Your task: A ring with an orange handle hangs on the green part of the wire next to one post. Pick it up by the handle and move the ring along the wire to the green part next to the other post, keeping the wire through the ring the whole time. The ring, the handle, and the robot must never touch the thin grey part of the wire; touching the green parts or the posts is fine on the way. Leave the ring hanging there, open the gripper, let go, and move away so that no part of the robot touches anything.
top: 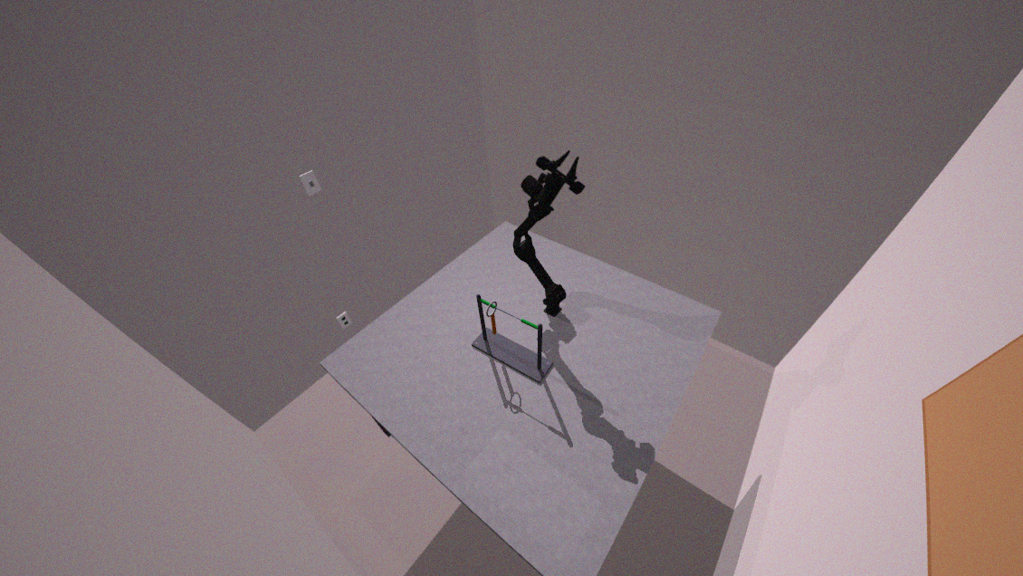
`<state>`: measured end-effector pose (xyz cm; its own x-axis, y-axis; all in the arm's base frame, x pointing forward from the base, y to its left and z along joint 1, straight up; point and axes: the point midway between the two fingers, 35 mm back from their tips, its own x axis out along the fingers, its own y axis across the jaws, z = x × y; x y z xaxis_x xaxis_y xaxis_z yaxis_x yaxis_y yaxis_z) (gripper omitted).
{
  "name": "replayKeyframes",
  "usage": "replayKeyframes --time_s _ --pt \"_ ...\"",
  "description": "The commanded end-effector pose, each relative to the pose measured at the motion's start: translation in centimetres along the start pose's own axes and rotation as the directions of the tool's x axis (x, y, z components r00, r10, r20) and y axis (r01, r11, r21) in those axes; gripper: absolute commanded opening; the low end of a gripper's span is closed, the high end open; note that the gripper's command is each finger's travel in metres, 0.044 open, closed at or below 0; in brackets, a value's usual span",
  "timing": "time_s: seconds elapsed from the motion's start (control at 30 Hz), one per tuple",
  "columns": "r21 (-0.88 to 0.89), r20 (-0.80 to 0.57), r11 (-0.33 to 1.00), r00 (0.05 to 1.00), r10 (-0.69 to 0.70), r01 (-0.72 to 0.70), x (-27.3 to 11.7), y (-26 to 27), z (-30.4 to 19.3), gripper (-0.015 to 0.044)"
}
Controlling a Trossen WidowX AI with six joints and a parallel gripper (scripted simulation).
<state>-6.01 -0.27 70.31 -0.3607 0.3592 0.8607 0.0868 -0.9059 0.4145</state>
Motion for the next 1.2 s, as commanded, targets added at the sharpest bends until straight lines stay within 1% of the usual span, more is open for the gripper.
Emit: replayKeyframes --time_s 0.0,0.13,0.27,0.43,0.6,0.87,1.17 --pt "-0.123 0.035 0.989 0.996 -0.081 0.084 0.4 -3.3 0.8 0.016" --pt "-0.274 0.096 0.944 0.982 -0.165 0.186 0.2 -6.6 2.1 0.016" --pt "-0.406 0.168 0.867 0.956 -0.241 0.29 -0.4 -9.6 3.9 0.016" --pt "-0.538 0.27 0.732 0.908 -0.32 0.418 -1.9 -12.9 6.7 0.016" --pt "-0.628 0.379 0.564 0.844 -0.379 0.536 -4.1 -15.4 9.9 0.016" --pt "-0.679 0.559 0.254 0.71 -0.429 0.689 -9.0 -17.8 15.3 0.016" --pt "-0.608 0.746 -0.105 0.521 -0.414 0.787 -16.2 -17.7 20.7 0.016"
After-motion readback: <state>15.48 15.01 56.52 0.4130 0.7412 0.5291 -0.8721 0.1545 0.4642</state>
